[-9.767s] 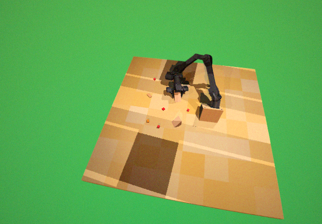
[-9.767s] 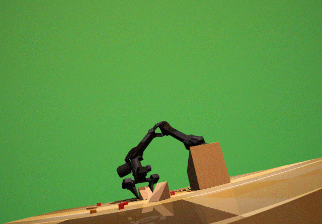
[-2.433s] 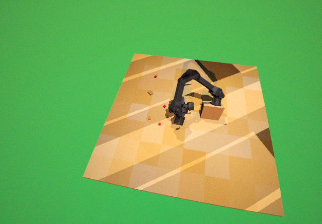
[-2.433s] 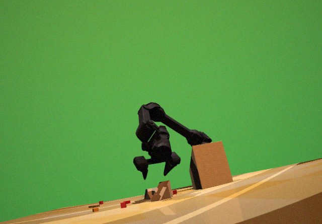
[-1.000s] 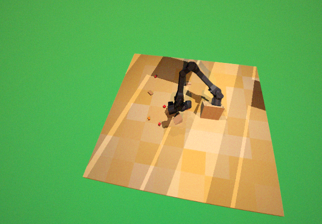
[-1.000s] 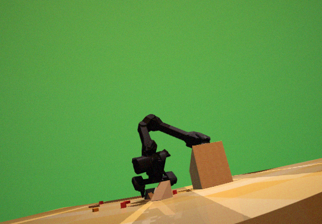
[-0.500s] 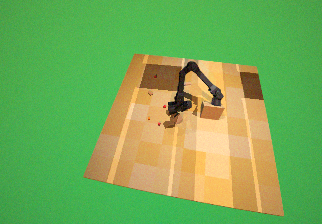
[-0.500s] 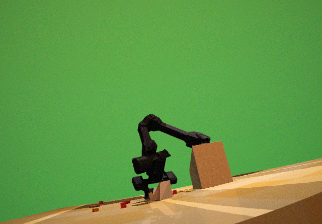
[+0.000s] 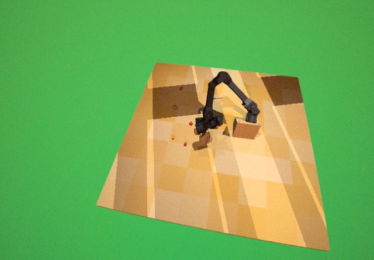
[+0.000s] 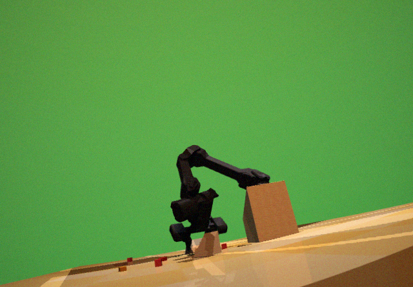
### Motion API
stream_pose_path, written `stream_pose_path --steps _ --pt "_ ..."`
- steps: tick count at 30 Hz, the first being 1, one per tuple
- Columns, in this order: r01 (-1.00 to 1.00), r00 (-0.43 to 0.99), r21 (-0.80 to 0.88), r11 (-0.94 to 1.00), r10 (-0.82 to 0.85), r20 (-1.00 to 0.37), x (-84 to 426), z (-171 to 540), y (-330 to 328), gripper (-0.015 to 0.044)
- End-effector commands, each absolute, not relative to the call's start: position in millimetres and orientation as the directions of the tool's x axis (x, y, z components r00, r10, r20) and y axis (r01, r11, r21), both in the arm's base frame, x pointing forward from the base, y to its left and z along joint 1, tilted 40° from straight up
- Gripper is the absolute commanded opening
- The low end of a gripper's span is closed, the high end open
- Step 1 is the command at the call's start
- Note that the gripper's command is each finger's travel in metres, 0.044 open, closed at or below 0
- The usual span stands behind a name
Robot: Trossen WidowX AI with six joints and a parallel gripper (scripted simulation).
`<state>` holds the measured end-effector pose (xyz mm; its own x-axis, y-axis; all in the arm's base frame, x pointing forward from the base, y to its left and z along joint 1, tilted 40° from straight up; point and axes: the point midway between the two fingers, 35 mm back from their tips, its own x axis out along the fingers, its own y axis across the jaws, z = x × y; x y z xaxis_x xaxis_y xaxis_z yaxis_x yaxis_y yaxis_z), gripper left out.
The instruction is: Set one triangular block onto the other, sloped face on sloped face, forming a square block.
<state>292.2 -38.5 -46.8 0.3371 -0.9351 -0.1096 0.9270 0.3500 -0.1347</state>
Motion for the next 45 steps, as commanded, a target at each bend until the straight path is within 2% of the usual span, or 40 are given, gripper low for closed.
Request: stream_pose_path --steps 1,28,45 --pt "0.925 0.345 -0.125 0.359 -0.93 -0.124 293.2 -41.3 -28.6 0.0" --pt "0.93 0.334 -0.125 0.345 -0.937 -0.1 282.4 25.5 19.7 0.0" --pt "0.831 0.224 -0.47 0.296 -0.953 -0.205 275.9 27.3 7.5 0.0"
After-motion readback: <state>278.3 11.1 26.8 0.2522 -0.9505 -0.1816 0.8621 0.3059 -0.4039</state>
